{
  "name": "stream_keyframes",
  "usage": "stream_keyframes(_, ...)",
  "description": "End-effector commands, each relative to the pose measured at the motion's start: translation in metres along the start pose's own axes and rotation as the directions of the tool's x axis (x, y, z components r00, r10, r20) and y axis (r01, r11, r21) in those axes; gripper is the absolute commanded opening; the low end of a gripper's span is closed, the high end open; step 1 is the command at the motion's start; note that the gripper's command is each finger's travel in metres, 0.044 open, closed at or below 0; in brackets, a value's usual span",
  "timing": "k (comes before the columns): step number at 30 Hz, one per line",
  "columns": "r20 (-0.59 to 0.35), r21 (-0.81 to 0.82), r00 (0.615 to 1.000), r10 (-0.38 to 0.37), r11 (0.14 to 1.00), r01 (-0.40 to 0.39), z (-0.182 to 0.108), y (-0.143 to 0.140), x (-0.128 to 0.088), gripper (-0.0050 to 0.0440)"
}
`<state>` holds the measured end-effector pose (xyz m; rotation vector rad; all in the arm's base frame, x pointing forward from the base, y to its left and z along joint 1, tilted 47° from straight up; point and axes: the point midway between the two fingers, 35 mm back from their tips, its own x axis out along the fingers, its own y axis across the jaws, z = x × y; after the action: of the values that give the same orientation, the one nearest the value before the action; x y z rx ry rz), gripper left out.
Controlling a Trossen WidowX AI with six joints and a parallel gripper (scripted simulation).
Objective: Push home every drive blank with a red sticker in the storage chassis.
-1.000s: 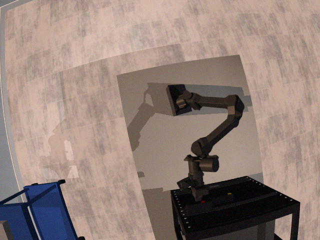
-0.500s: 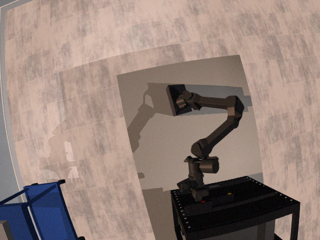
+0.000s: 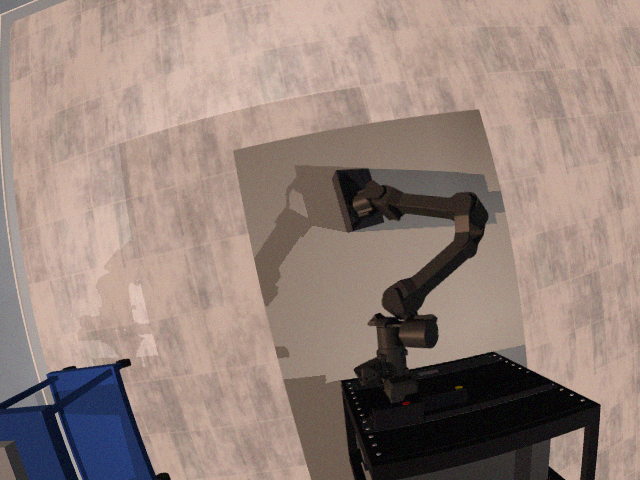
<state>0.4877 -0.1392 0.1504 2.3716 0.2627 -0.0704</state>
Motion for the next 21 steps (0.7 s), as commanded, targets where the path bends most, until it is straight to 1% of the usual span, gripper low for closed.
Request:
stream_keyframes(1,0.003,-0.005,1.0,0.018,1.0,-0.018,-0.0014,0.0066,0.0038,0.0)
stream_keyframes(21,0.003,-0.005,1.0,0.018,1.0,-0.018,-0.0011,0.0069,0.0068,0.0)
